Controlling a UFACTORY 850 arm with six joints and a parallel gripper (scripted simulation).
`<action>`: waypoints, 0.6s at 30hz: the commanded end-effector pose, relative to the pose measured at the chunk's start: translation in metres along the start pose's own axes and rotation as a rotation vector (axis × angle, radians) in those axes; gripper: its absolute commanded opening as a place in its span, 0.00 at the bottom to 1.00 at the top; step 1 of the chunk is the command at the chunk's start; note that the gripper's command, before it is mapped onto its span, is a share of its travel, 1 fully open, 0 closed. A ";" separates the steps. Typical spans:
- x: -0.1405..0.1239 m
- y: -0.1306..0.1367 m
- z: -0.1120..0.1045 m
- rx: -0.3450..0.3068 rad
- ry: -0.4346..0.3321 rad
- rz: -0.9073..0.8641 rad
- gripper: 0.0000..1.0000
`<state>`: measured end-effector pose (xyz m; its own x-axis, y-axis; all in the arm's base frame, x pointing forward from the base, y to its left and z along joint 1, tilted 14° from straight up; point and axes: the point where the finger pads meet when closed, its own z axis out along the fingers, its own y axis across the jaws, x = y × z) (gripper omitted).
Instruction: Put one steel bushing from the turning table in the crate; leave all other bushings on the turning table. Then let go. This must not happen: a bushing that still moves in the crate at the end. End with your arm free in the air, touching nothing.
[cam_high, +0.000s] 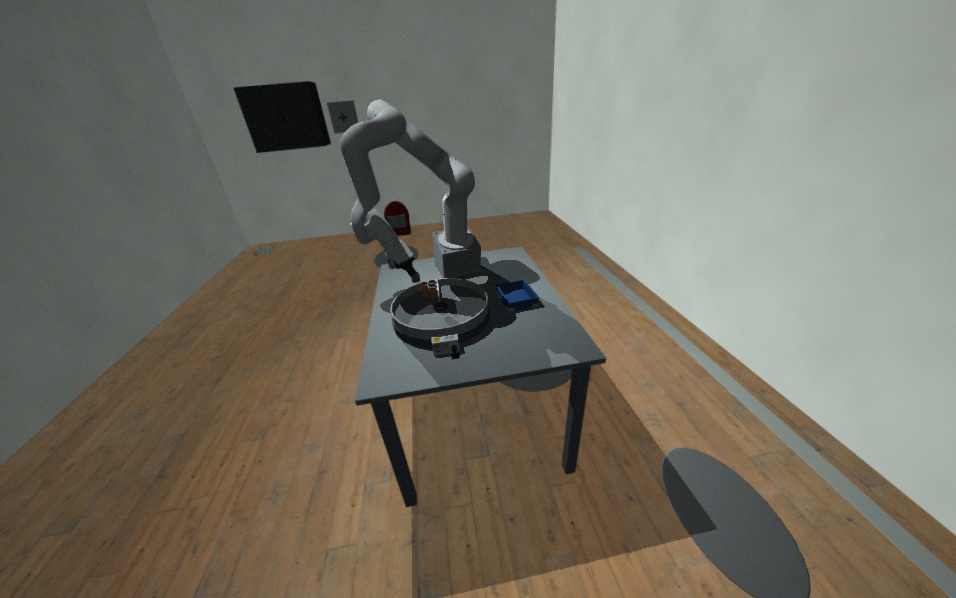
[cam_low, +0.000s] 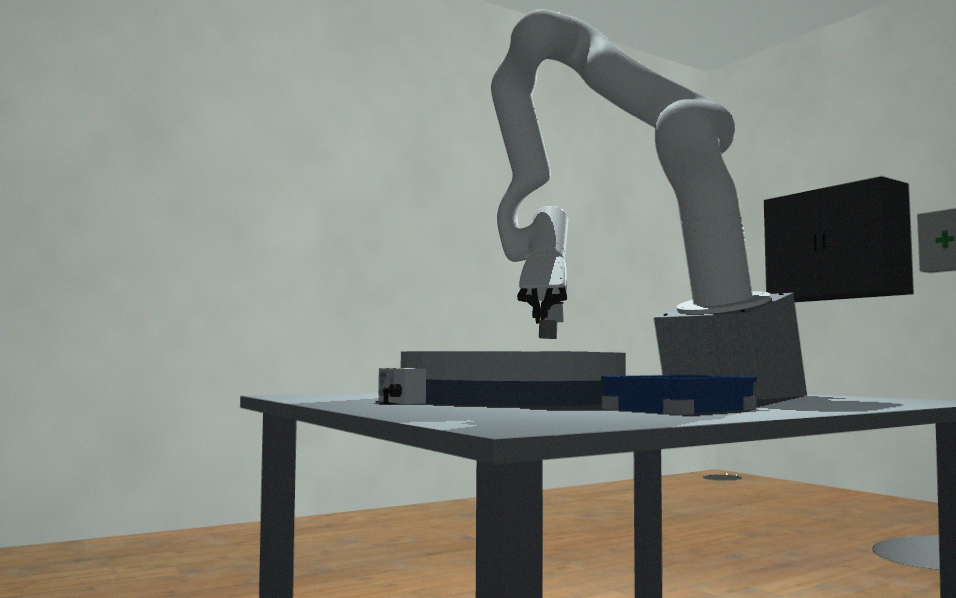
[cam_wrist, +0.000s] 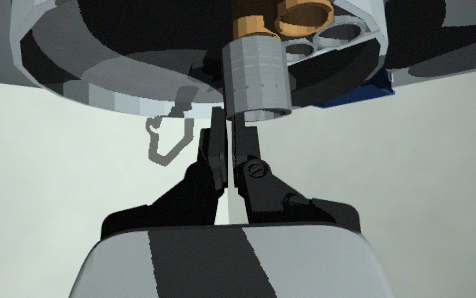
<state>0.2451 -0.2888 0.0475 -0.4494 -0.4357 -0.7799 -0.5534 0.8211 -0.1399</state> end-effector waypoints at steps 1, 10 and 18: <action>-0.001 -0.001 -0.001 0.001 0.000 -0.001 0.00; -0.001 -0.001 -0.001 0.001 0.000 -0.001 0.00; -0.007 0.004 0.004 0.001 0.000 -0.001 0.00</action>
<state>0.2468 -0.2843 0.0490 -0.4493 -0.4357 -0.7799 -0.5535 0.8211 -0.1398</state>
